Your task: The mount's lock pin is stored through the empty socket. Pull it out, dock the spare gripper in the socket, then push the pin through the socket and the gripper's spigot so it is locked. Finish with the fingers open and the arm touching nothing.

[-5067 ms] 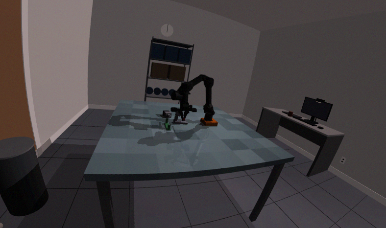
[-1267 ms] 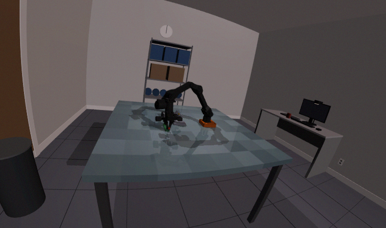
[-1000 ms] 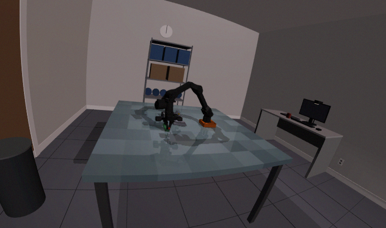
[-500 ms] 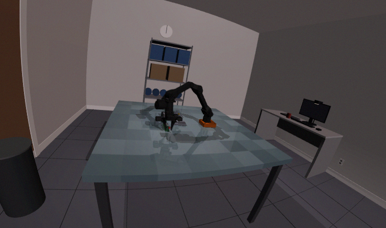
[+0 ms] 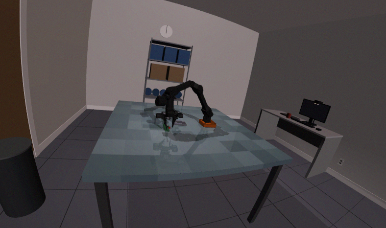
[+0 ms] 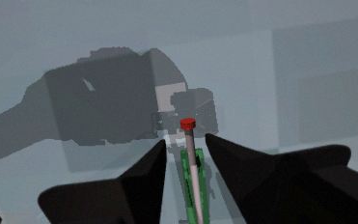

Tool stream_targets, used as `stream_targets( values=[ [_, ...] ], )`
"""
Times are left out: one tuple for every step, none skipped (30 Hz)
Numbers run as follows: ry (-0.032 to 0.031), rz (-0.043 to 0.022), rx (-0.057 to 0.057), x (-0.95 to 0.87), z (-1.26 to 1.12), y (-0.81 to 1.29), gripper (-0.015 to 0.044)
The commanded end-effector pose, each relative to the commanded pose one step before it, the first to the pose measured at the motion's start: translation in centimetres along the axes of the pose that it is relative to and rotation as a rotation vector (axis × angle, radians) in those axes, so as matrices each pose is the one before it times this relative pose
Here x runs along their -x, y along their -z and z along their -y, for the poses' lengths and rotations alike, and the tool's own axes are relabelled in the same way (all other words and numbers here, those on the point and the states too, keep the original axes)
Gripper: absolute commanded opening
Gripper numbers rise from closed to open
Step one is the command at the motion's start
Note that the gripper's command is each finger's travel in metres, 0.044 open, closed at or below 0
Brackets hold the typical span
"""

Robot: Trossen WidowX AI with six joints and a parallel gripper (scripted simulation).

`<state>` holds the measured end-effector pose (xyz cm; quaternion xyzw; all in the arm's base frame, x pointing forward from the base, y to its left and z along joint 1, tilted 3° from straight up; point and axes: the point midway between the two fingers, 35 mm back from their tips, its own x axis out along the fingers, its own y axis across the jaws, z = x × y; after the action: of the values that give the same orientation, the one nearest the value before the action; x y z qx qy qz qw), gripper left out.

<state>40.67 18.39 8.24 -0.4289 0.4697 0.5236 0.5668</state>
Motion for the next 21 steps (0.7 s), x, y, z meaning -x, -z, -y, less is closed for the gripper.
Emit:
stream_targets(
  values=[
    [0.00045,0.00024,0.0001,1.055,-0.089,-0.190,0.0200],
    [-0.00084,-0.00041,-0.0001,0.227,-0.035,-0.029,0.0200],
    [-0.00088,-0.00043,-0.0001,0.229,-0.036,-0.029,0.0200],
    [-0.00089,-0.00043,-0.0001,0.231,-0.037,-0.029,0.0200],
    [-0.00081,-0.00039,-0.0001,0.232,-0.036,-0.030,0.0200],
    [-0.00076,-0.00037,-0.0001,0.232,-0.035,-0.030,0.0200],
    [-0.00077,-0.00037,-0.0001,0.233,-0.035,-0.030,0.0200],
    [-0.00077,-0.00038,-0.0001,0.235,-0.036,-0.030,0.0200],
    [-0.00078,-0.00038,-0.0001,0.236,-0.036,-0.030,0.0200],
    [-0.00072,-0.00035,-0.0001,0.236,-0.035,-0.031,0.0200],
    [-0.00066,-0.00032,-0.0001,0.235,-0.034,-0.031,0.0200],
    [-0.00071,-0.00034,-0.0001,0.235,-0.035,-0.031,0.0200],
    [-0.00078,-0.00038,-0.0001,0.237,-0.036,-0.030,0.0200],
    [-0.00073,-0.00036,-0.0001,0.238,-0.035,-0.031,0.0200],
    [-0.00073,-0.00035,-0.0001,0.238,-0.035,-0.031,0.0200],
    [-0.00072,-0.00035,-0.0001,0.239,-0.035,-0.031,0.0200],
    [-0.00064,-0.00031,-0.0001,0.238,-0.034,-0.032,0.0200],
    [-0.00065,-0.00032,-0.0001,0.240,-0.035,-0.032,0.0200],
    [-0.00084,-0.00043,-0.0001,-0.811,0.072,0.148,0.0226],
    [0.00000,0.00000,0.0000,0.000,0.000,0.000,0.0253],
    [0.00000,0.00000,0.0000,0.000,0.000,0.000,0.0279]
  ],
)
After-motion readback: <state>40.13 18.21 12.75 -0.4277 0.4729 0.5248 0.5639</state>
